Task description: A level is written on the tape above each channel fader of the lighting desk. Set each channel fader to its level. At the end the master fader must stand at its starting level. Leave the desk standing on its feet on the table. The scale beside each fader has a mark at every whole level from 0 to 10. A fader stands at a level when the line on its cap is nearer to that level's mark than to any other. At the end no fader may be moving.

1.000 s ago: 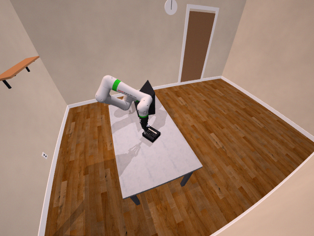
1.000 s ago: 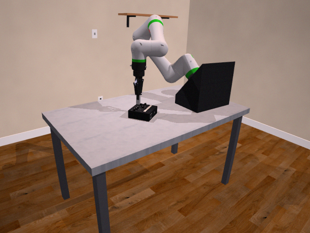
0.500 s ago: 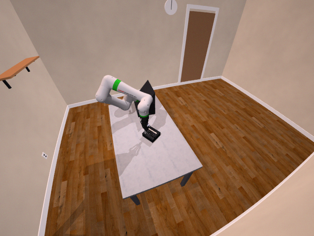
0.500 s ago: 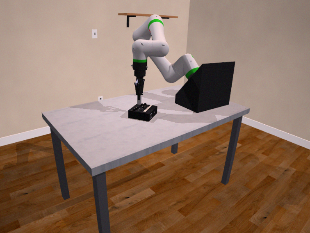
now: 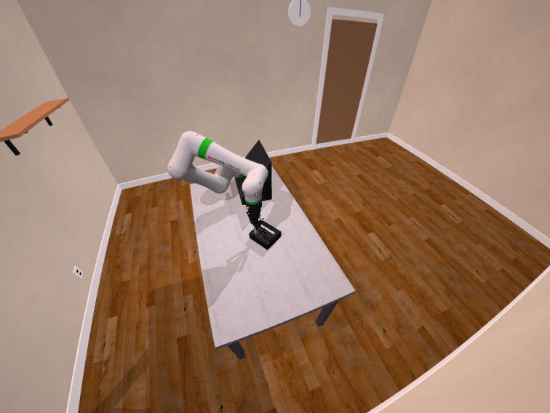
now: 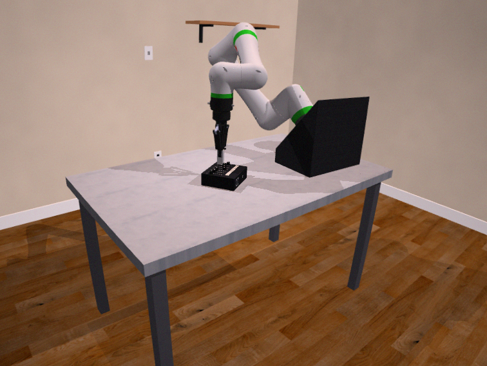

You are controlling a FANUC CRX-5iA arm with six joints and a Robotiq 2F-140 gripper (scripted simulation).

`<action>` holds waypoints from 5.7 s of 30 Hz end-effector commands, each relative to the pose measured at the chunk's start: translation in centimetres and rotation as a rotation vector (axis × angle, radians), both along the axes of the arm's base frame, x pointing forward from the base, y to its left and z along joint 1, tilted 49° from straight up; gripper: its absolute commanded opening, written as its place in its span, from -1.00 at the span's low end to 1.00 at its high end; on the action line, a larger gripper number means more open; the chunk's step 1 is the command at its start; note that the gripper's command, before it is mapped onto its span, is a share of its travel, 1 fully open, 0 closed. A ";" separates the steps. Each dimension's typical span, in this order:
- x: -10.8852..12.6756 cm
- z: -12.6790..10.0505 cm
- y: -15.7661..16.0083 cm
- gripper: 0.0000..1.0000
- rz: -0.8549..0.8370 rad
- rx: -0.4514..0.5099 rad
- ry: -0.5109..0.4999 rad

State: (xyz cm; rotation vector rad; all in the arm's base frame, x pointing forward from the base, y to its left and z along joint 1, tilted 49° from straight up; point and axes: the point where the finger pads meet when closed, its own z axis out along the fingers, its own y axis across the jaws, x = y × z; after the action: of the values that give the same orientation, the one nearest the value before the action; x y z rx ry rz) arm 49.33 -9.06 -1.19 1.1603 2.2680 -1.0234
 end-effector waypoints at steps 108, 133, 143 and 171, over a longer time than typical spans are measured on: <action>-1.0 -1.0 0.9 -1.00 0.000 0.000 0.000; -1.0 1.5 3.8 -1.00 0.000 0.000 0.000; -1.0 1.6 3.9 -1.00 0.000 0.000 0.000; -1.1 5.2 8.0 1.00 0.000 0.000 0.000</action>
State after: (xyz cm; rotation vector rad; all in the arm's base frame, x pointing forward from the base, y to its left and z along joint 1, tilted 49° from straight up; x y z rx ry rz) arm 48.24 -1.86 3.24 1.1600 2.2685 -1.0227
